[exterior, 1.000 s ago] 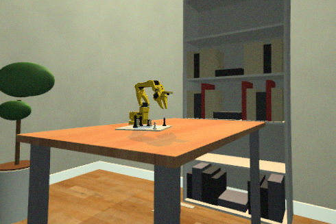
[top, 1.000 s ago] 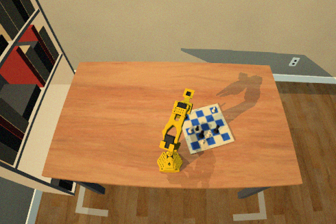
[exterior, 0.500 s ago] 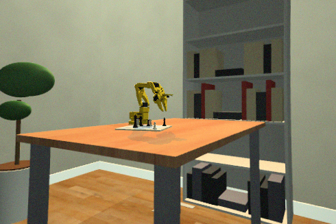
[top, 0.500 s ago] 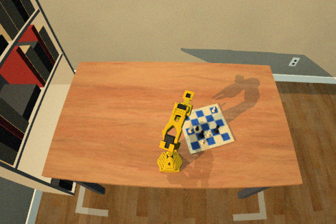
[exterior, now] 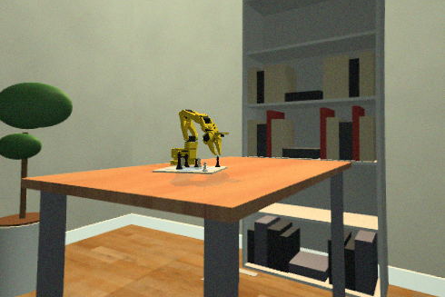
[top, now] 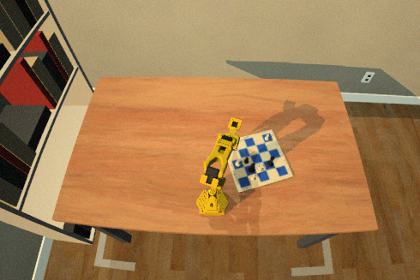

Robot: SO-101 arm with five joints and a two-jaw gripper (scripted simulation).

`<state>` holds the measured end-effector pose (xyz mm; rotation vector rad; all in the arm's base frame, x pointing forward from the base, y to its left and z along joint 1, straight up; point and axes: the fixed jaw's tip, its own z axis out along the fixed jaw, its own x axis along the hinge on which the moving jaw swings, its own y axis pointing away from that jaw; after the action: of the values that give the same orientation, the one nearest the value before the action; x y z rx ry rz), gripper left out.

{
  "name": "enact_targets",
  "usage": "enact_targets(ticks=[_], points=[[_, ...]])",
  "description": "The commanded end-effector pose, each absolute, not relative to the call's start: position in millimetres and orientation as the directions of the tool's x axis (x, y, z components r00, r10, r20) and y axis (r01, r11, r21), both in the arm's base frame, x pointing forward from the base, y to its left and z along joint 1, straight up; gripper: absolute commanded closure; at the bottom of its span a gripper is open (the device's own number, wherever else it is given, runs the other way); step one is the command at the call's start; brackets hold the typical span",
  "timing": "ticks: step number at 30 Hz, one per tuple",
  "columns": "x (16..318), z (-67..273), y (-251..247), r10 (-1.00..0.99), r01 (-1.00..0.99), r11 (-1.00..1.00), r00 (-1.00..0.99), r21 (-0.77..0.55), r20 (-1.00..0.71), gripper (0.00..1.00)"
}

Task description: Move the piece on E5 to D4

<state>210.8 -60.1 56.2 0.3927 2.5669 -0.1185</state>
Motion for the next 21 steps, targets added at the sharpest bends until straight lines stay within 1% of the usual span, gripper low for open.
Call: enact_targets(ticks=[1,12,21], points=[[212,44,-58,0.254,0.297,0.955,-0.816,0.001,-0.52,0.9],[212,29,-58,0.254,0.297,0.955,-0.816,0.001,-0.52,0.9],[212,26,-58,0.254,0.297,0.955,-0.816,0.001,-0.519,0.9]])
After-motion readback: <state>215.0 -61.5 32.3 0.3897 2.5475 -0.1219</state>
